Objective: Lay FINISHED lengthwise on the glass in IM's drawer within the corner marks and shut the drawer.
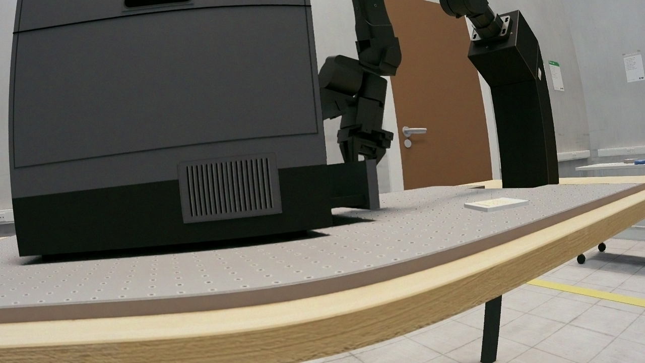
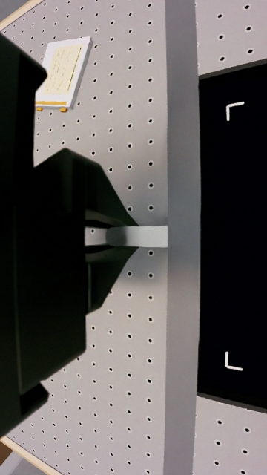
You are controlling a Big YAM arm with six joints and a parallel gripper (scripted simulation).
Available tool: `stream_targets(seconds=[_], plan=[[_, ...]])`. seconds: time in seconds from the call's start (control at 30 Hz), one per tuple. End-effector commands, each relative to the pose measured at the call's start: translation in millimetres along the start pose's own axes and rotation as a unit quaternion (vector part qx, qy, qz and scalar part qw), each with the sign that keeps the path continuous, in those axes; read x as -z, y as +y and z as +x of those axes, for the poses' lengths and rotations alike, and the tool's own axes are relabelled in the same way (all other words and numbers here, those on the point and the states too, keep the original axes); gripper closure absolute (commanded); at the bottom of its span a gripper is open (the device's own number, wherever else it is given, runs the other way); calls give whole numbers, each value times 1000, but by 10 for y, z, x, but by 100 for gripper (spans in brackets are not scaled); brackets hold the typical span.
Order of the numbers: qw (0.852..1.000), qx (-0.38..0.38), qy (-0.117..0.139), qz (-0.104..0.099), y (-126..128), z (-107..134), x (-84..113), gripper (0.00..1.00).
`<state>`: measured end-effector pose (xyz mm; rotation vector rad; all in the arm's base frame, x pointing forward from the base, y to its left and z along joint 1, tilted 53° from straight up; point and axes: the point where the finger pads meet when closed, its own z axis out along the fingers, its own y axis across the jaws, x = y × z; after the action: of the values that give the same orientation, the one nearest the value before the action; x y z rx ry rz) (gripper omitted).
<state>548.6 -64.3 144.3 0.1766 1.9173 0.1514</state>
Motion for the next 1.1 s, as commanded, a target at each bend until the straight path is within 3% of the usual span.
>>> stream_targets(seconds=[0.0, 0.43, 0.53, 0.63, 1.07], plan=[[1000, 1, 21, -4, 59, 223, 97, 92], [1000, 1, 21, -4, 59, 223, 97, 92], [998, 3, 56, 2, -24, 91, 111, 92], [997, 3, 80, -1, 14, 228, 144, 92], [996, 5, 88, -6, 57, 486, 131, 92]])
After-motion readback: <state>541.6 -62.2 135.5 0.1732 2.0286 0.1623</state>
